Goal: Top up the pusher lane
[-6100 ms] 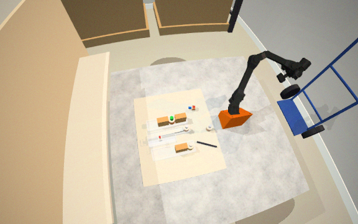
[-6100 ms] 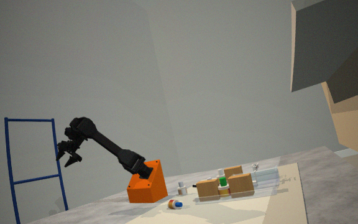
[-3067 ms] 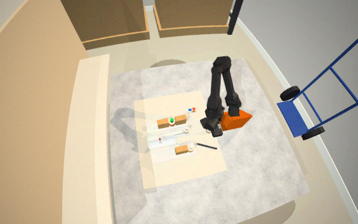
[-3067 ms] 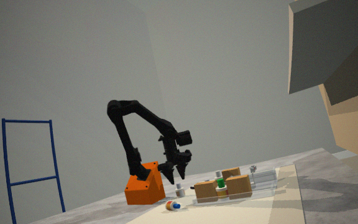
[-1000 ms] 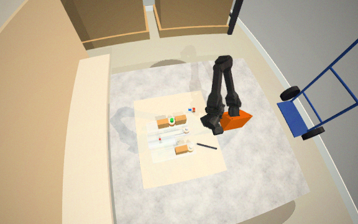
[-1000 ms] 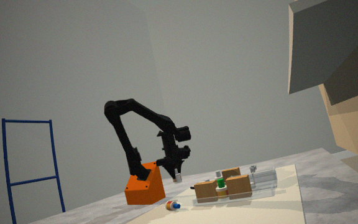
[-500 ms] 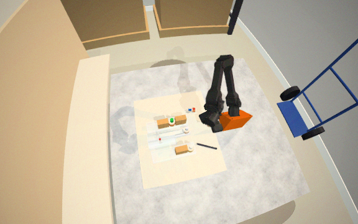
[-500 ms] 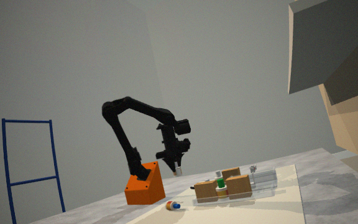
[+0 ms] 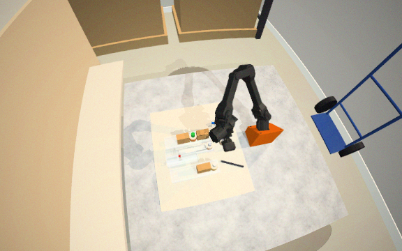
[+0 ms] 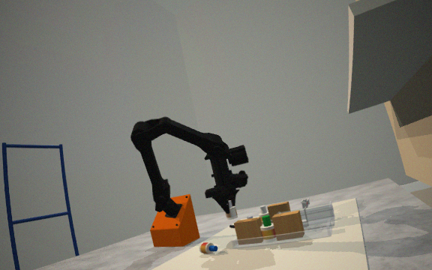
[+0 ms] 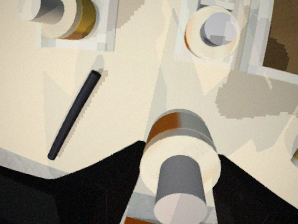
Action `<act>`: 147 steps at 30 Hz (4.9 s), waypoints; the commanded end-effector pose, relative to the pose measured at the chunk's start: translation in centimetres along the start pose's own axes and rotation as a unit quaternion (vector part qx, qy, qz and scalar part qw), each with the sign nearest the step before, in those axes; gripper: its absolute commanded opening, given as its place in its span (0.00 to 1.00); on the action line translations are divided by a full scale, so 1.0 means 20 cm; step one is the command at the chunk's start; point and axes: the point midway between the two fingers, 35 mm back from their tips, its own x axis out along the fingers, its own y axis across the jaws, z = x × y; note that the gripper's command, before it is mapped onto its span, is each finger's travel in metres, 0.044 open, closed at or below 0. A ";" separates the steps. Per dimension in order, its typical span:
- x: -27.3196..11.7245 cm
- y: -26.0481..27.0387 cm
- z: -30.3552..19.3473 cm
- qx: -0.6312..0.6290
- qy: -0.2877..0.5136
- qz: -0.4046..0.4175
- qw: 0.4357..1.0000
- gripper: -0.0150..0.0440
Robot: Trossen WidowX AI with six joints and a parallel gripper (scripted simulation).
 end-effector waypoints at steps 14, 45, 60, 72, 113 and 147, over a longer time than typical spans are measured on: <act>0.17 -0.07 0.14 -0.006 0.000 -0.012 1.000 0.25; 0.21 -0.07 0.18 -0.005 0.000 -0.012 1.000 0.25; 0.22 -0.07 0.21 -0.005 -0.001 -0.012 1.000 0.25; 0.22 -0.07 0.23 -0.005 -0.001 -0.012 1.000 0.25; 0.21 -0.07 0.32 -0.005 -0.001 -0.012 1.000 0.25; 0.19 -0.08 0.38 -0.004 -0.001 -0.012 1.000 0.25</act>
